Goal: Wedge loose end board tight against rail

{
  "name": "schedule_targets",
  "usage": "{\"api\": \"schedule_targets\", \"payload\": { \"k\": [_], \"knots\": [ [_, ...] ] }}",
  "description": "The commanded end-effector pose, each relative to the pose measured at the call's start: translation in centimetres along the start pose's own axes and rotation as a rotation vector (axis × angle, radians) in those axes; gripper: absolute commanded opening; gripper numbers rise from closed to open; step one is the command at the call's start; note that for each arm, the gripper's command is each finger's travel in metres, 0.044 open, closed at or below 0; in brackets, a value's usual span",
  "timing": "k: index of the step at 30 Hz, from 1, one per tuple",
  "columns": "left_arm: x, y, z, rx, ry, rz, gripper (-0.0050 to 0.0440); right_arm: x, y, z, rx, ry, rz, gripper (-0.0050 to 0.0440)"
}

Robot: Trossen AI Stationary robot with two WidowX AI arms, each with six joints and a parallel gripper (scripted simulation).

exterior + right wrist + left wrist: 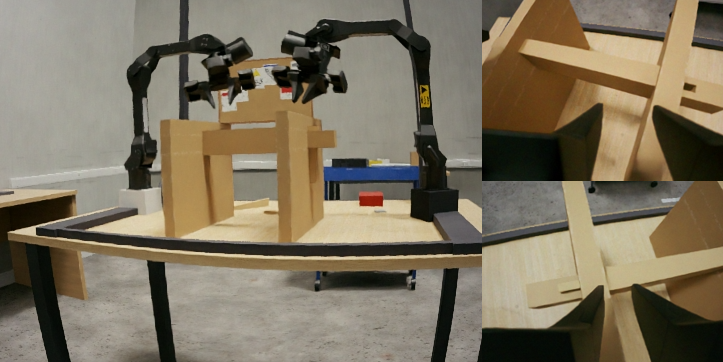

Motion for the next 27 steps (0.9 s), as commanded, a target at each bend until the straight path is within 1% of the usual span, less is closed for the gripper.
{"api": "schedule_targets", "payload": {
  "k": [1,4,12,18,19,21,23,24,27],
  "knots": [
    [0.9,-0.4,0.3,-0.08,-0.005,0.016,0.01,-0.2,-0.4,0.0,0.087,-0.022,0.004,0.018],
    [1.1,-0.3,0.4,-0.109,0.001,0.021,0.01,-0.3,-0.6,0.2,0.127,-0.041,0.004,0.018],
    [1.2,-0.2,0.4,-0.134,0.006,0.023,0.01,-0.4,-0.7,0.4,0.162,-0.055,0.0,0.018],
    [0.9,0.2,0.5,-0.116,0.012,0.027,0.01,-0.7,-0.4,0.3,0.144,-0.063,0.006,0.018],
    [1.6,-0.9,0.7,-0.153,-0.013,0.017,0.01,-0.7,-0.5,0.3,0.164,-0.068,0.004,0.018],
    [2.6,-2.3,0.9,-0.194,-0.044,-0.001,0.01,-0.9,-0.6,0.4,0.191,-0.082,0.002,0.018],
    [2.6,-2.3,0.9,-0.194,-0.044,-0.001,0.01,-0.9,-0.6,0.4,0.191,-0.082,0.002,0.018],
    [3.0,-2.8,1.2,-0.202,-0.051,-0.007,0.01,-0.5,-0.7,0.5,0.208,-0.077,-0.007,0.018],
    [4.6,-5.5,2.5,-0.281,-0.106,-0.031,0.01,-1.0,-0.8,0.7,0.275,-0.119,-0.014,0.018]
  ]
}}
Point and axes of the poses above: on each arm, the point midway between the two fingers, 35 mm back from their tips, its own y axis out along the fingers, its own z axis across the jaws, x = y × z, the point moved 4 cm from there along -y, back along the fingers, and after that the axes turned 7 degrees about -y, right-handed, at the moved point
